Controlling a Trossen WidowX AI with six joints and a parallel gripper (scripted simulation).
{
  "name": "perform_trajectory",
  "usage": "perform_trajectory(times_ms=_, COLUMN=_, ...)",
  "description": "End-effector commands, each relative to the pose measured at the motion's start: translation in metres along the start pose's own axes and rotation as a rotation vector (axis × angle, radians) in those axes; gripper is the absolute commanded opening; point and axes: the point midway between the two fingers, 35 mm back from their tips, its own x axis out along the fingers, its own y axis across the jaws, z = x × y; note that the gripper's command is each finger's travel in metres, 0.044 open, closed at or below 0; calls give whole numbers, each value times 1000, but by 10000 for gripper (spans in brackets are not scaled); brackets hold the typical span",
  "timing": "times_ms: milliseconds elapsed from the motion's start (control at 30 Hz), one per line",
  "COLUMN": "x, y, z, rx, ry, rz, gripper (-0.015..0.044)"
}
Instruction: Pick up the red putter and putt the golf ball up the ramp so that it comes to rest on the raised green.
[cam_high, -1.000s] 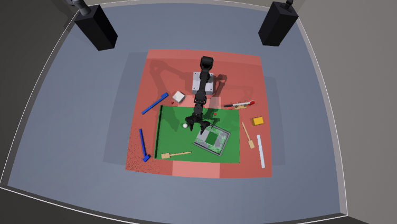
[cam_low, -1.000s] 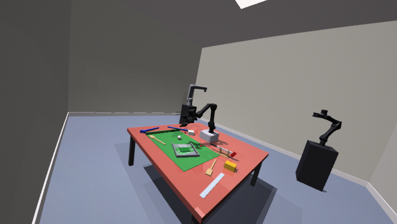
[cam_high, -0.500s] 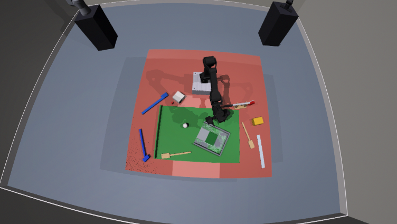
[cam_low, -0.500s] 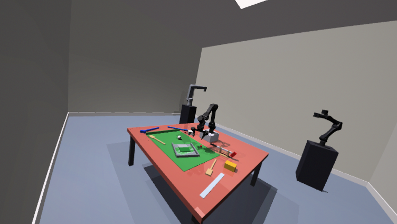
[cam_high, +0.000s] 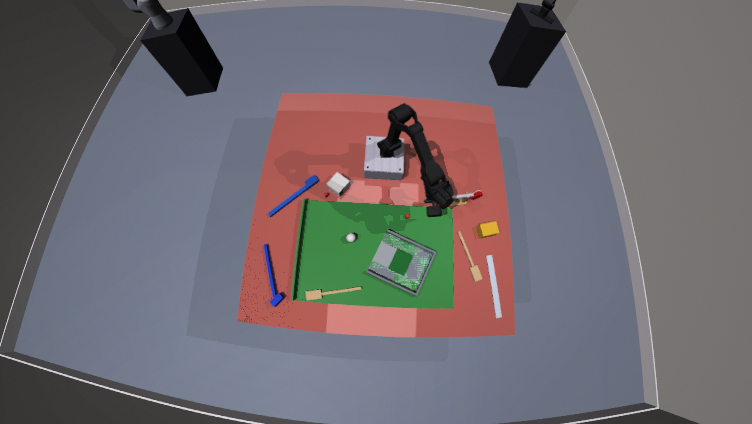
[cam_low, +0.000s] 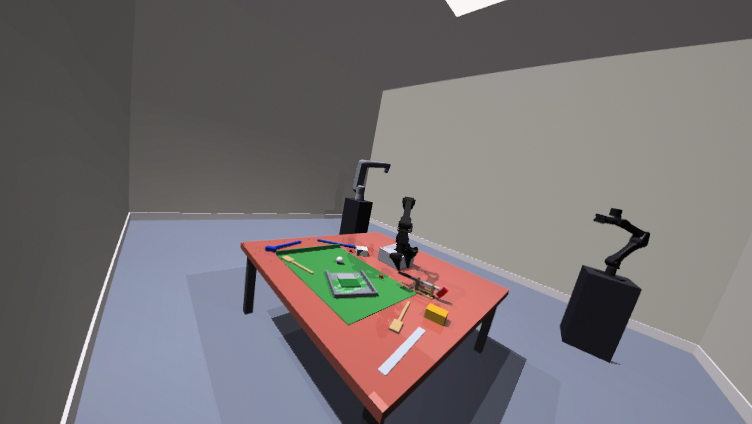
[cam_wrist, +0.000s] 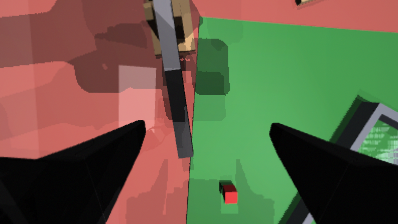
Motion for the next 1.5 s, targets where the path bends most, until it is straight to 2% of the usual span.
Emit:
perform_trajectory(times_ms=0, x=1, y=20, z=4, rx=-144, ry=19, rz=68, gripper=440)
perform_trajectory(times_ms=233, x=1, y=20, z=3, rx=-144, ry=19, rz=68, gripper=440)
perform_trajectory(times_ms=767, x=45, y=22, z=-10, rx=-144, ry=20, rz=68, gripper=440)
perform_trajectory(times_ms=1467, x=68, y=23, z=-17, rx=-144, ry=20, rz=68, gripper=440)
